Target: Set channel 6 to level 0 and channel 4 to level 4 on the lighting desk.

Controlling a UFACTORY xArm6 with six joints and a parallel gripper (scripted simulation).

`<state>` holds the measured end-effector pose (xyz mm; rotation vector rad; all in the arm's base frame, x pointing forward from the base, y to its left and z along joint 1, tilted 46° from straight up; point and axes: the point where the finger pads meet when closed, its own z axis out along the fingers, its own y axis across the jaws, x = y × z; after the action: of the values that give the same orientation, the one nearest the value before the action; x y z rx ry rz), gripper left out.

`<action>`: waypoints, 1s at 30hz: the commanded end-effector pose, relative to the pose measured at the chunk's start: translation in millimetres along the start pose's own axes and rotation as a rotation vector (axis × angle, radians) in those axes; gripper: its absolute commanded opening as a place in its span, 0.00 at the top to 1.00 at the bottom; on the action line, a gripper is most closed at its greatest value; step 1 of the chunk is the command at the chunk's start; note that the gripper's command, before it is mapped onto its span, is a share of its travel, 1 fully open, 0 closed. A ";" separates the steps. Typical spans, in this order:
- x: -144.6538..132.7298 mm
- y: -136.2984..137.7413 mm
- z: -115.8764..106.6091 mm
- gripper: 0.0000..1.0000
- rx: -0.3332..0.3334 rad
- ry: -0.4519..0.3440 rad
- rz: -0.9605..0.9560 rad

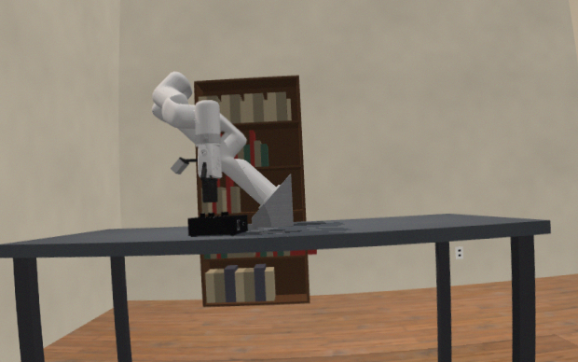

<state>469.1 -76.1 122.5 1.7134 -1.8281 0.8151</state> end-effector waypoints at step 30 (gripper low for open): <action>0.2 -1.0 -80.5 0.00 0.004 -0.001 0.001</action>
<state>466.1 -20.1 176.8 1.7139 -1.8282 0.8161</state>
